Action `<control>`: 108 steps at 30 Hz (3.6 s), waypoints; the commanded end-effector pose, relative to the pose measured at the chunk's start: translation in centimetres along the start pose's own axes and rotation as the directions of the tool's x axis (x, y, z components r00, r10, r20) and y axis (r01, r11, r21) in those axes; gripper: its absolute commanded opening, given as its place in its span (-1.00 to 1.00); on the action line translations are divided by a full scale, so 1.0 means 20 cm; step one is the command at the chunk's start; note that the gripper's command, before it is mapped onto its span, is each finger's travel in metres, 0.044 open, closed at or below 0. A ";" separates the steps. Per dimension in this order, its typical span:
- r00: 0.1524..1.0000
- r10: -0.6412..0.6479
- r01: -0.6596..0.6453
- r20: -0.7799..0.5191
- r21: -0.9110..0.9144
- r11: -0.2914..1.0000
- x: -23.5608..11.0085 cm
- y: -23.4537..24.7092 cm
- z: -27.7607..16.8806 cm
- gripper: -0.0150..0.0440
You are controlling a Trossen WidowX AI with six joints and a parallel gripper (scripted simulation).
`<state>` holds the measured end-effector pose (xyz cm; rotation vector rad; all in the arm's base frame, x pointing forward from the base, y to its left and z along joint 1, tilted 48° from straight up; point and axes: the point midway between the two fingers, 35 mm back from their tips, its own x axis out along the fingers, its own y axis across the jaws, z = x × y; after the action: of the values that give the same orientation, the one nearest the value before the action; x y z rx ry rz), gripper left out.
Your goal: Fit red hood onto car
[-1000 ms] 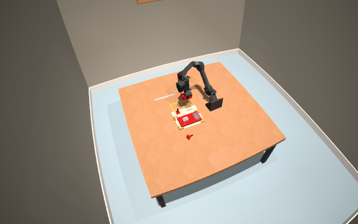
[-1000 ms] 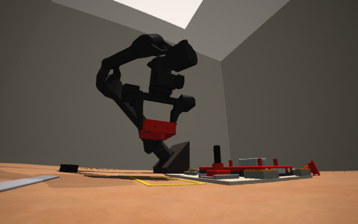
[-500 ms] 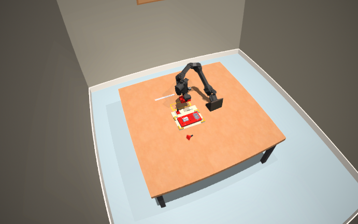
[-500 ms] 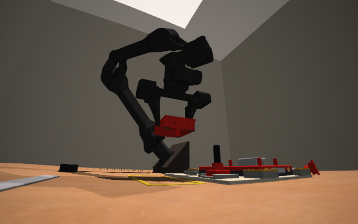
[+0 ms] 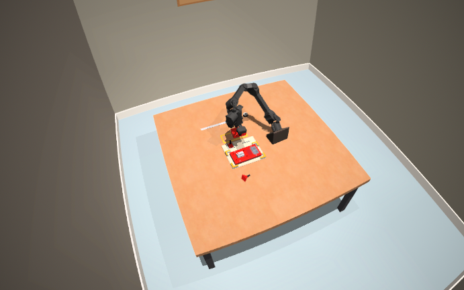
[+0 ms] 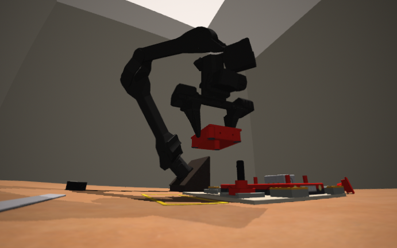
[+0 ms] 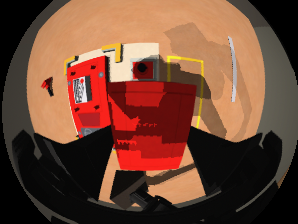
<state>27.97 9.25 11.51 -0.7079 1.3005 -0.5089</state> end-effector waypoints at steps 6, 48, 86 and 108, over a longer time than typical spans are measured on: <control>1.000 0.010 -0.010 0.007 -0.008 1.000 -0.02 0.14 0.07 -0.49; 1.000 -0.002 0.002 0.001 -0.066 0.998 0.06 0.65 0.18 -0.49; 1.000 -0.003 0.003 0.002 -0.065 0.998 0.27 0.66 0.18 -0.49; 1.000 -0.003 0.004 0.002 -0.065 0.998 0.31 0.66 0.18 -0.49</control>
<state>32.11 15.00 -1.71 -0.7544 1.3178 -0.4712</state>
